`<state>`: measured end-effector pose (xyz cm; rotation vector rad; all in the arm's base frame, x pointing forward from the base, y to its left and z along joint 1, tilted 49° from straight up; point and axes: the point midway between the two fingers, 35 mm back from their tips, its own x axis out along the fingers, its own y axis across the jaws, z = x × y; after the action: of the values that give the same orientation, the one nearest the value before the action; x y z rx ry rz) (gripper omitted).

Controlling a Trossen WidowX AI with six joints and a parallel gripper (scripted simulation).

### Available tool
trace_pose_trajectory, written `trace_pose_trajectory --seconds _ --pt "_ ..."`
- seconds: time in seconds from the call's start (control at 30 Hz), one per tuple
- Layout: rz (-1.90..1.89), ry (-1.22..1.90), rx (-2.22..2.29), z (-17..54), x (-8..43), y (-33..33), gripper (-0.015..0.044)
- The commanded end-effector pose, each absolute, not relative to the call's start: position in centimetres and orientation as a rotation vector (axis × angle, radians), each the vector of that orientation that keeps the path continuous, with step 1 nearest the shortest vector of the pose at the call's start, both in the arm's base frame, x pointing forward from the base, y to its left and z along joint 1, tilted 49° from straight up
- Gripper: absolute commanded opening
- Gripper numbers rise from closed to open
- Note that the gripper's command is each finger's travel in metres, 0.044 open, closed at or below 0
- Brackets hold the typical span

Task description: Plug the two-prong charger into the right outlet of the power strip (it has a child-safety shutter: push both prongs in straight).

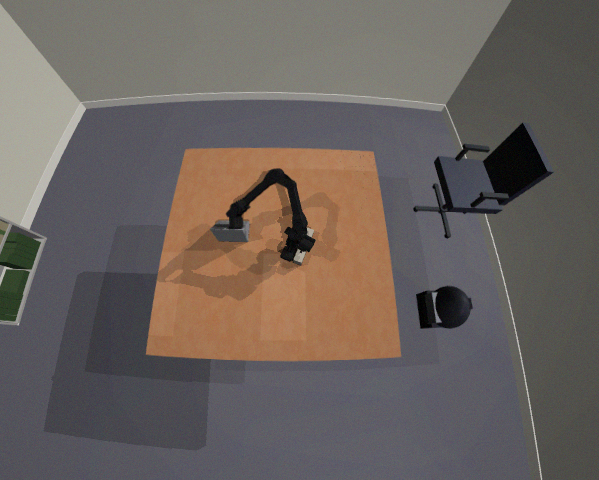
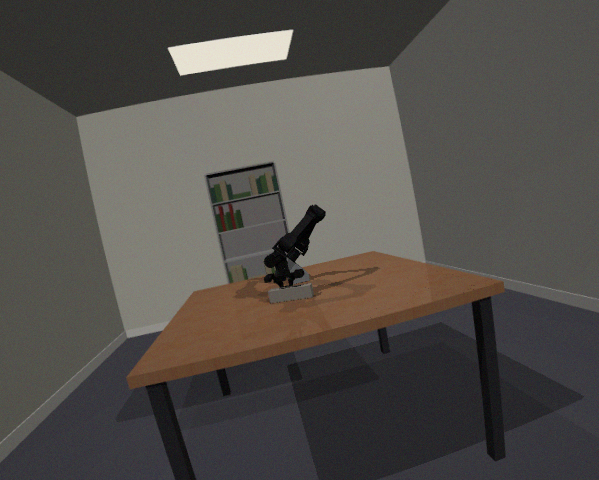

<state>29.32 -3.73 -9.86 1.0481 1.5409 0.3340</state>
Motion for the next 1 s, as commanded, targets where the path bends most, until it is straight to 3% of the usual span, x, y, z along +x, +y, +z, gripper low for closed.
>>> trace_pose_trajectory --seconds 0.0,0.97 --pt "0.333 1.538 1.054 -9.77 29.62 -3.82 0.0000" --pt "0.333 1.538 1.053 -9.88 30.14 -4.05 0.0000"
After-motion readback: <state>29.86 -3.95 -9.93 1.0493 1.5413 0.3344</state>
